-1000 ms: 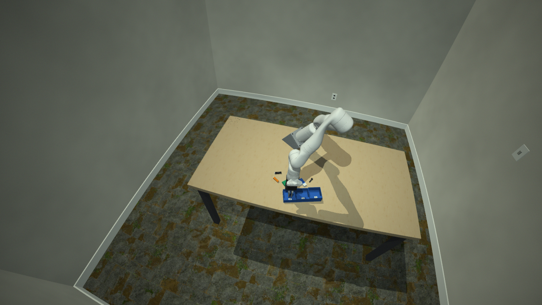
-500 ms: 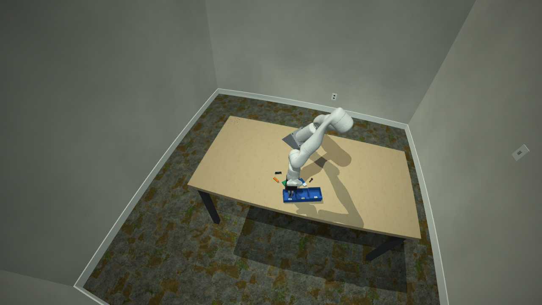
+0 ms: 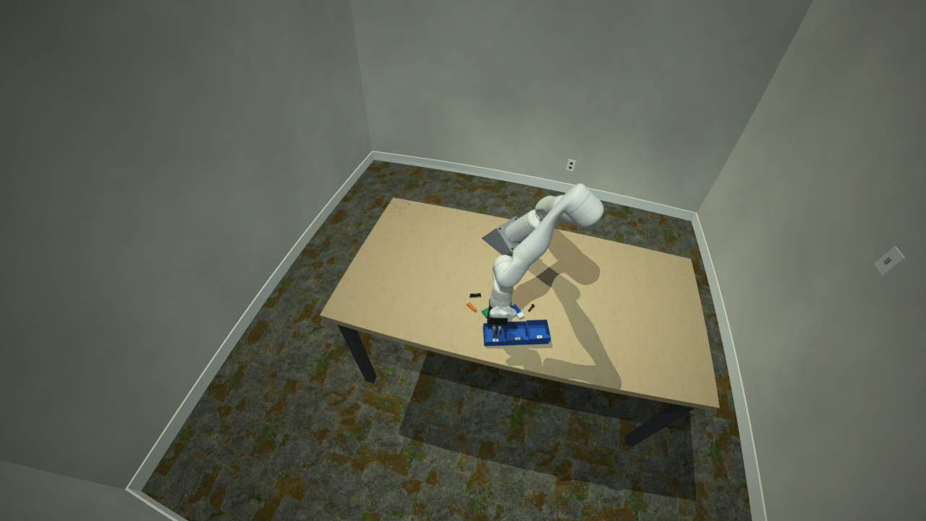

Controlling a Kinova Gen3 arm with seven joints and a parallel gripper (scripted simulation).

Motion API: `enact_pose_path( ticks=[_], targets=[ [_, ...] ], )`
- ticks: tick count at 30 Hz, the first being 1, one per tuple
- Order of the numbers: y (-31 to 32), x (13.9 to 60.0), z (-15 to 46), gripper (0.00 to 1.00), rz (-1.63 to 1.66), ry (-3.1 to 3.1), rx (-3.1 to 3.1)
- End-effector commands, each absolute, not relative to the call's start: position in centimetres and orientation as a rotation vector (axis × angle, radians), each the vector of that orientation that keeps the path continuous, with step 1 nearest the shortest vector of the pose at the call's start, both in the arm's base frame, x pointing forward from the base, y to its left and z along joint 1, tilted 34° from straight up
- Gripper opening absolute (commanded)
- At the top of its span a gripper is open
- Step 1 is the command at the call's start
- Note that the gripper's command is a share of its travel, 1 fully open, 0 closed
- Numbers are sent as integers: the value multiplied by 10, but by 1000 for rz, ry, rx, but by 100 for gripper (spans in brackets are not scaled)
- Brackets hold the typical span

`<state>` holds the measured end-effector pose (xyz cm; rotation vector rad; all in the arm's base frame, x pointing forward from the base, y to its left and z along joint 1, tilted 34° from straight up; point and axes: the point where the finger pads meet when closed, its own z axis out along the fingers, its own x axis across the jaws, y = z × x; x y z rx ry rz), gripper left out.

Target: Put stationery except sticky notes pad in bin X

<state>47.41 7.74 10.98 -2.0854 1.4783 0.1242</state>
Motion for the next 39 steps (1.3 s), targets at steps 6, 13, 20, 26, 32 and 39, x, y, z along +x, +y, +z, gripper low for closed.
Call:
enact_pose_path(
  ticks=[6, 13, 20, 26, 32, 39],
  targets=[
    [77, 475, 110, 31, 122, 1479, -2085],
    [74, 473, 115, 31, 122, 1479, -2085],
    [70, 471, 122, 31, 122, 1479, -2085],
    [66, 469, 129, 31, 122, 1479, -2085],
    [63, 468, 133, 31, 122, 1479, -2085],
    [49, 461, 157, 31, 122, 1479, -2085]
  ],
)
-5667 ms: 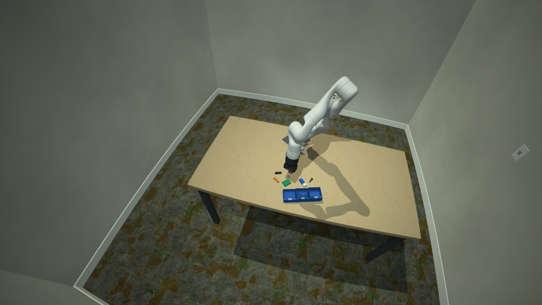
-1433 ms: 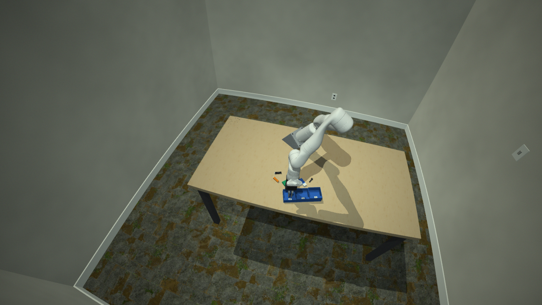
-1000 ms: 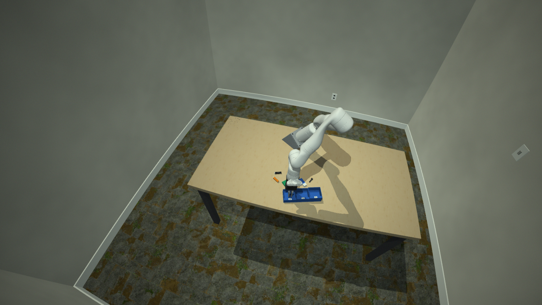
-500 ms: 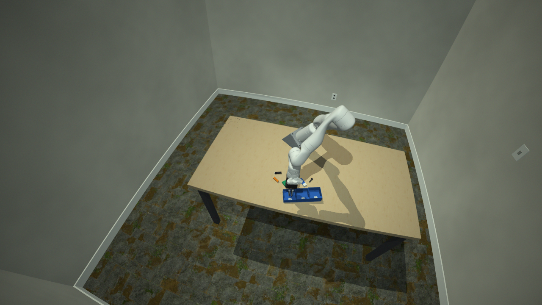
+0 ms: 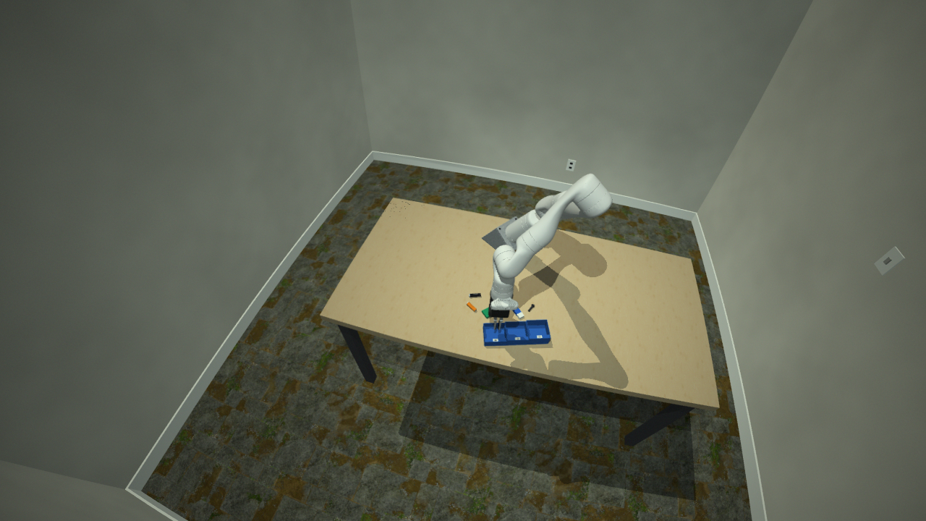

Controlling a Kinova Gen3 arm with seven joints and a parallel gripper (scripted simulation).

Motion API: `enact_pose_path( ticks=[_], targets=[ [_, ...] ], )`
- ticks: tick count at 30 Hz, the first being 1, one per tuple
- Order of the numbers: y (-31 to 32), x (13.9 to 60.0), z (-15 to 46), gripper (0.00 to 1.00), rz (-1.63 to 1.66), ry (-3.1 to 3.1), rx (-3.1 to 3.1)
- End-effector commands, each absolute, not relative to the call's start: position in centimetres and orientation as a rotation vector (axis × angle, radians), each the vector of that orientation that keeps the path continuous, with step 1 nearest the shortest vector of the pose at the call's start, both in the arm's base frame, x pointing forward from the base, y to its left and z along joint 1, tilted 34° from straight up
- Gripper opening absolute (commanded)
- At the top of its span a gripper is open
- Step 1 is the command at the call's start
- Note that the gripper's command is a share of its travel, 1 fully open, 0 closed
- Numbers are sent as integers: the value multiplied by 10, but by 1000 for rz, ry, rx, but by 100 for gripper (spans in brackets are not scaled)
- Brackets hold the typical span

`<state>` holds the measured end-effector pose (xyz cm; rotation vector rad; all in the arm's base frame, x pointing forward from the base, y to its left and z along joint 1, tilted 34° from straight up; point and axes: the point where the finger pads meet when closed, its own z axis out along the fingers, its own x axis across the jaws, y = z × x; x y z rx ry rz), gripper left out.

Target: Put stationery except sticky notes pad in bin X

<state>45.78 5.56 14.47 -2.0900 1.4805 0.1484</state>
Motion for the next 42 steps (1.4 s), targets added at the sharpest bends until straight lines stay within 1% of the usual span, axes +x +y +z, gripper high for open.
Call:
enact_pose_path(
  ticks=[1, 7, 22, 26, 32, 42],
  targets=[
    [47, 460, 160, 31, 122, 1479, -2085],
    [47, 460, 160, 31, 122, 1479, -2085],
    [108, 425, 186, 31, 122, 1479, -2085],
    [115, 421, 189, 31, 122, 1479, -2085],
    [115, 421, 189, 31, 123, 1479, -2085],
    [126, 426, 171, 31, 123, 1479, -2085]
  ],
)
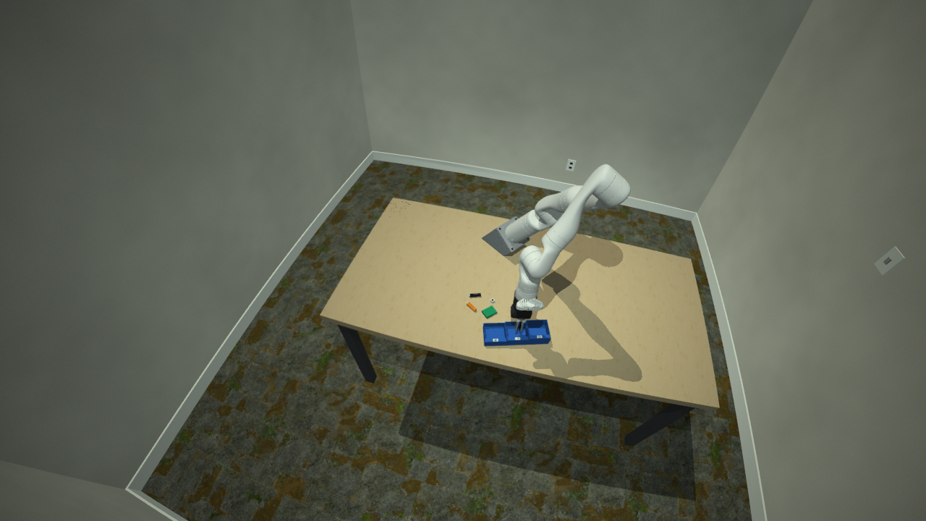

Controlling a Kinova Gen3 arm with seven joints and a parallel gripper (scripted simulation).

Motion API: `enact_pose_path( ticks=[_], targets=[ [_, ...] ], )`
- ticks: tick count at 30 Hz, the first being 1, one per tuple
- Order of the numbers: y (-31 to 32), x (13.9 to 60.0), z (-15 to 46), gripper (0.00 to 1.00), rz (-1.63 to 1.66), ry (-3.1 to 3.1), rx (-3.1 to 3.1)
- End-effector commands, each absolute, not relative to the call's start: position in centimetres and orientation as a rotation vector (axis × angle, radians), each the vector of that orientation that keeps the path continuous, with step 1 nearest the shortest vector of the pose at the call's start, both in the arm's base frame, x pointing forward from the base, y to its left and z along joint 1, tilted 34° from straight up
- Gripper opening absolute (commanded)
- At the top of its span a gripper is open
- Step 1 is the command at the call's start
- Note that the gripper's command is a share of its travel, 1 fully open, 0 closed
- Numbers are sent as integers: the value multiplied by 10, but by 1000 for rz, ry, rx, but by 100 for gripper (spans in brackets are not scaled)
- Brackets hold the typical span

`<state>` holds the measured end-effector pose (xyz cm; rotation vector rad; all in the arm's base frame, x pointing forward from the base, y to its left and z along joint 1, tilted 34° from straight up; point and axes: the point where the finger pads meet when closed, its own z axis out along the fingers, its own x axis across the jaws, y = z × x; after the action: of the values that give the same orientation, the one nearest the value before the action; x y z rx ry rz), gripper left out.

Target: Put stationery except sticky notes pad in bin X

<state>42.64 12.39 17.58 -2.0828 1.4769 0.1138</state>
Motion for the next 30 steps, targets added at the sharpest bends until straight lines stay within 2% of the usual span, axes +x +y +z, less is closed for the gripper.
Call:
enact_pose_path(
  ticks=[1, 14, 30],
  targets=[
    [127, 427, 169, 31, 123, 1479, -2085],
    [145, 435, 140, 31, 123, 1479, -2085],
    [145, 435, 139, 31, 123, 1479, -2085]
  ],
)
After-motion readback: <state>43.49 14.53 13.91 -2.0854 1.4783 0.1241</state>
